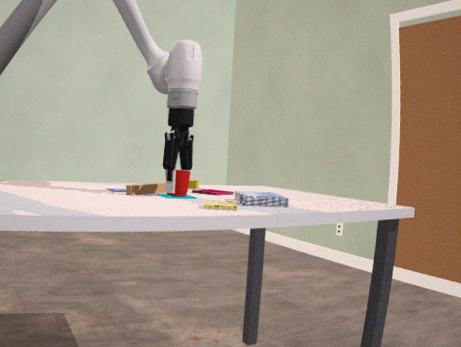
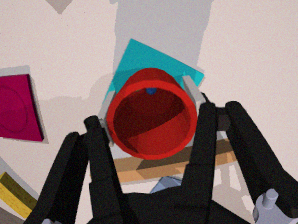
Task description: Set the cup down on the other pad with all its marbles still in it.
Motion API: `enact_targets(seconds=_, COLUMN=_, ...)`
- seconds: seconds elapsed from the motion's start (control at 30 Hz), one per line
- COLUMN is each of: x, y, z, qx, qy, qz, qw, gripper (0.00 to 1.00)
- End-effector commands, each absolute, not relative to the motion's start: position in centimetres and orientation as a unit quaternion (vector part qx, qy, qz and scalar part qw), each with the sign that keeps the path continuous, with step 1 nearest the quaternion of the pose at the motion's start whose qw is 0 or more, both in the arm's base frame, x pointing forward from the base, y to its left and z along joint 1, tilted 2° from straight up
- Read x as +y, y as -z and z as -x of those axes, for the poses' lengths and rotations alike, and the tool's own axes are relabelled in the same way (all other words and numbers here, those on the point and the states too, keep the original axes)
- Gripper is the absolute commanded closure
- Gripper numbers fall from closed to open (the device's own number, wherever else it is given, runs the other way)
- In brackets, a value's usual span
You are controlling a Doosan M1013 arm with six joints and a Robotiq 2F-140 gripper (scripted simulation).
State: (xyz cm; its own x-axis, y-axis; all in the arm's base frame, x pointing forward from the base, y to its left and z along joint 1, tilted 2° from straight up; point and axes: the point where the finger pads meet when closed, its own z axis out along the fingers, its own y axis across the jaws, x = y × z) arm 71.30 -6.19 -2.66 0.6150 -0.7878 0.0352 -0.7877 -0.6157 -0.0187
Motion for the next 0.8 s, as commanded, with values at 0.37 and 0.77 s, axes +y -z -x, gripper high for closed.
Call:
enact_targets(seconds=0.37, x=-6.19, y=2.70, z=-71.31, qx=0.438, qy=0.020, qz=0.899, qw=0.001, gripper=0.41)
enact_targets(seconds=0.77, x=-6.19, y=2.70, z=-71.31, qx=0.438, qy=0.020, qz=0.899, qw=0.001, gripper=0.41)
